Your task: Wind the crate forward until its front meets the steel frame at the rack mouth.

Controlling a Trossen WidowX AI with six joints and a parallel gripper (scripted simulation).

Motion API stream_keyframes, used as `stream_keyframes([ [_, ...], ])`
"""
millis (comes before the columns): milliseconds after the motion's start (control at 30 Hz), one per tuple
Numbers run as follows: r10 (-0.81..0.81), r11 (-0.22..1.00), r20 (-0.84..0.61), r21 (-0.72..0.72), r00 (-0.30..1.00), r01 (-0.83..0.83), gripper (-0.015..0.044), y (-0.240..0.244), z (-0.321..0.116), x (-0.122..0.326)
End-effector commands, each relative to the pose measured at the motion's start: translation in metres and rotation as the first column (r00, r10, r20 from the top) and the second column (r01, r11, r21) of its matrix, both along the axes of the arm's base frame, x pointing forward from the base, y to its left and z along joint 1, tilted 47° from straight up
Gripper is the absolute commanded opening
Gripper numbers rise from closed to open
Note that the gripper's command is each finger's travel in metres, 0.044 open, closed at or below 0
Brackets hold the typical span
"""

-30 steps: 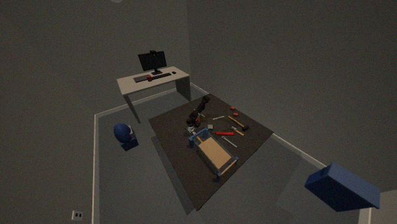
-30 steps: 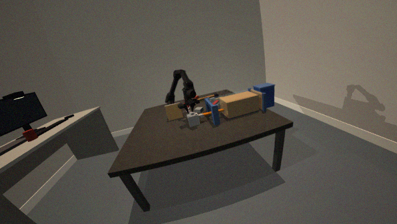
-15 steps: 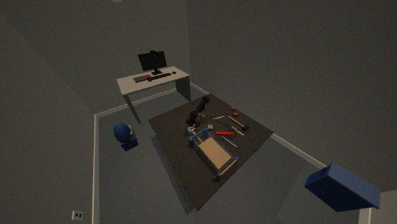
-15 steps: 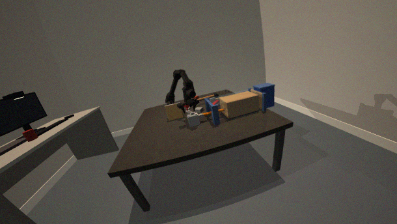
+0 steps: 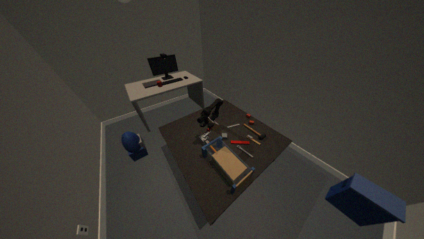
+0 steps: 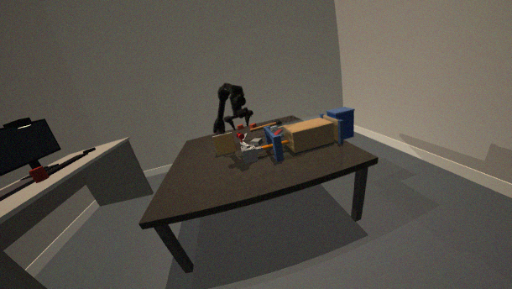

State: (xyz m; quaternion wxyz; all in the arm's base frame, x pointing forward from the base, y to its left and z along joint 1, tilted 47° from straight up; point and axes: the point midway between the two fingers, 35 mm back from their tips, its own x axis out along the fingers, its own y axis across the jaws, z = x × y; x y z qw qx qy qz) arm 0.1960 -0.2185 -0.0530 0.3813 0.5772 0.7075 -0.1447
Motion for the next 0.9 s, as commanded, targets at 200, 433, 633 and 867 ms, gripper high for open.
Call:
stream_keyframes([
  [200, 0.001, 1.0, -0.004, 0.006, 1.0, -0.001, 0.0387, 0.0001, 0.0006, -0.0008],
  [433, 0.001, 1.0, -0.004, 0.006, 1.0, -0.001, 0.0204, 0.0001, 0.0006, -0.0008],
  [633, 0.001, 1.0, -0.004, 0.006, 1.0, -0.001, 0.0046, 0.0001, 0.0006, -0.0008],
  [867, 0.001, 1.0, -0.004, 0.006, 1.0, -0.001, 0.0, 0.0001, 0.0006, -0.0008],
])
